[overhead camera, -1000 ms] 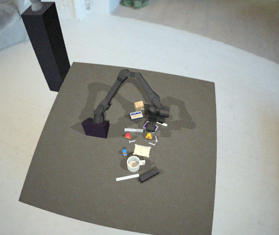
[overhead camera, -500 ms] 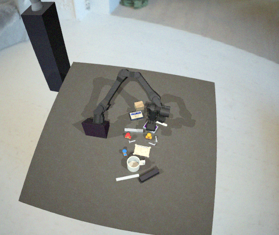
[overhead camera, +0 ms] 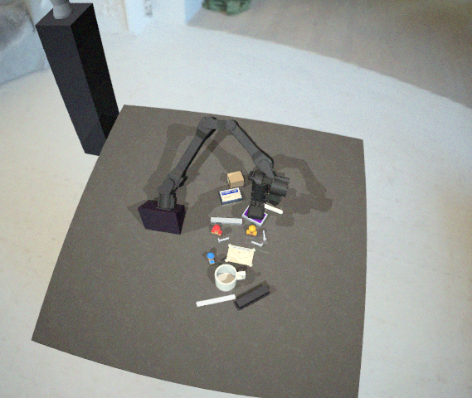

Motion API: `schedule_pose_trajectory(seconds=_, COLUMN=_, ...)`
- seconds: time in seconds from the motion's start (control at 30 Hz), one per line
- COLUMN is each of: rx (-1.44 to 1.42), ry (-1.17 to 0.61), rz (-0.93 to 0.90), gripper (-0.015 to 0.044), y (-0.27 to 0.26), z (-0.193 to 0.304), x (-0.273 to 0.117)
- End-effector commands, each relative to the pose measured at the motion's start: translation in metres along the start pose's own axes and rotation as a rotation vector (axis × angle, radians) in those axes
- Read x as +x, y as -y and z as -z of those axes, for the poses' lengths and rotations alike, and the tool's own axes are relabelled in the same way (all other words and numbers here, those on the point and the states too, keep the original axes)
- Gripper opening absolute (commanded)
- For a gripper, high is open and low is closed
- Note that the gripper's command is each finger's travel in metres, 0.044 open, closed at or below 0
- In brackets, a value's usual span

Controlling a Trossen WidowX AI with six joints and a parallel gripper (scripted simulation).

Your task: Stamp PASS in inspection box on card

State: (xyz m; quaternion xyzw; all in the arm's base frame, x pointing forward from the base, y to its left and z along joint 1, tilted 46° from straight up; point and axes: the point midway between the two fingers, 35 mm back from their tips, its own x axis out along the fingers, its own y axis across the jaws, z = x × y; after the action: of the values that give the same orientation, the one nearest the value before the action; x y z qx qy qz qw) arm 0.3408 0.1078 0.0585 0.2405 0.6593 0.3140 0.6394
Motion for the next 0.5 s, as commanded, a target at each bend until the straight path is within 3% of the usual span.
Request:
schedule_pose_trajectory(seconds=0.0, rx=-0.008, ry=0.003, rz=0.005, gripper=0.0, y=-0.001, z=0.0, x=-0.009)
schedule_pose_trajectory(seconds=0.27, rx=-0.006, ry=0.003, rz=0.005, gripper=0.0, y=0.0, z=0.0, x=-0.018)
schedule_pose_trajectory(seconds=0.47, rx=0.047, ry=0.006, rz=0.017, gripper=0.0, y=0.041, z=-0.004, x=-0.019)
